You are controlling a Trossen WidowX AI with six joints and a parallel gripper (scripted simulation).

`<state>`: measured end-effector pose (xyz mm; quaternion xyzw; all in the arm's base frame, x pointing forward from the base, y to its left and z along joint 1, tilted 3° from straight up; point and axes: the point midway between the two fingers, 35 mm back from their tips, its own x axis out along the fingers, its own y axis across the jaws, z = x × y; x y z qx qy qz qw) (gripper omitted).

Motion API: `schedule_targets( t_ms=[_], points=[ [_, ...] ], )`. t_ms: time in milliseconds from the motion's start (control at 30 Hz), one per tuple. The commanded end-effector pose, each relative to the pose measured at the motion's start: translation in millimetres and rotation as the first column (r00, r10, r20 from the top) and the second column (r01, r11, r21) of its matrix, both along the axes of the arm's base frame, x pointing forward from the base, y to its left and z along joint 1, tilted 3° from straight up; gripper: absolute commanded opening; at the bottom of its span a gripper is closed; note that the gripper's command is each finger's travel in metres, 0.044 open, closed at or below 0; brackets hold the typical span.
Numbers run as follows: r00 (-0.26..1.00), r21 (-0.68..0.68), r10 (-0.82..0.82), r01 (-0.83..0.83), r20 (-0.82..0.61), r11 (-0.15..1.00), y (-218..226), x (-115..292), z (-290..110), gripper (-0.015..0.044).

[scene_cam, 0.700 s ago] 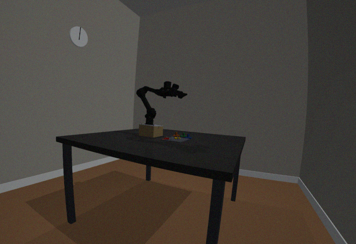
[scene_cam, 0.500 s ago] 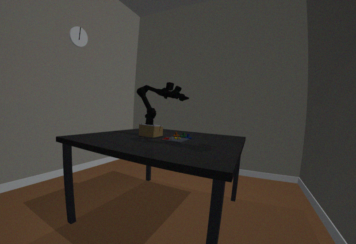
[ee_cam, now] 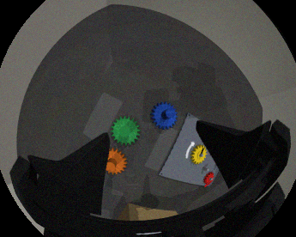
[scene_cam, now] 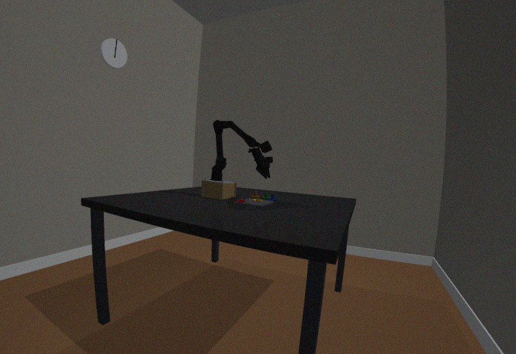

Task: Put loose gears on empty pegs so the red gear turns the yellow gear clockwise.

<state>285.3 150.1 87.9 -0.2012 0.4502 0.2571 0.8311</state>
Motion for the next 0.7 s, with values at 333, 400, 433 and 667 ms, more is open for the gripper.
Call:
schedule_targets(
  t_ms=[333,400,433,667],
  points=[
    [0.881,-0.199,0.243,-0.344,-0.405,0.918,28,-80,-67,0.044],
    [0.881,-0.199,0.243,-0.344,-0.405,0.918,28,-79,-69,0.044],
    [0.881,-0.199,0.243,-0.344,-0.405,0.918,28,-79,-72,0.044],
    [0.881,-0.199,0.243,-0.344,-0.405,0.918,29,-78,-85,0.044]
  ],
)
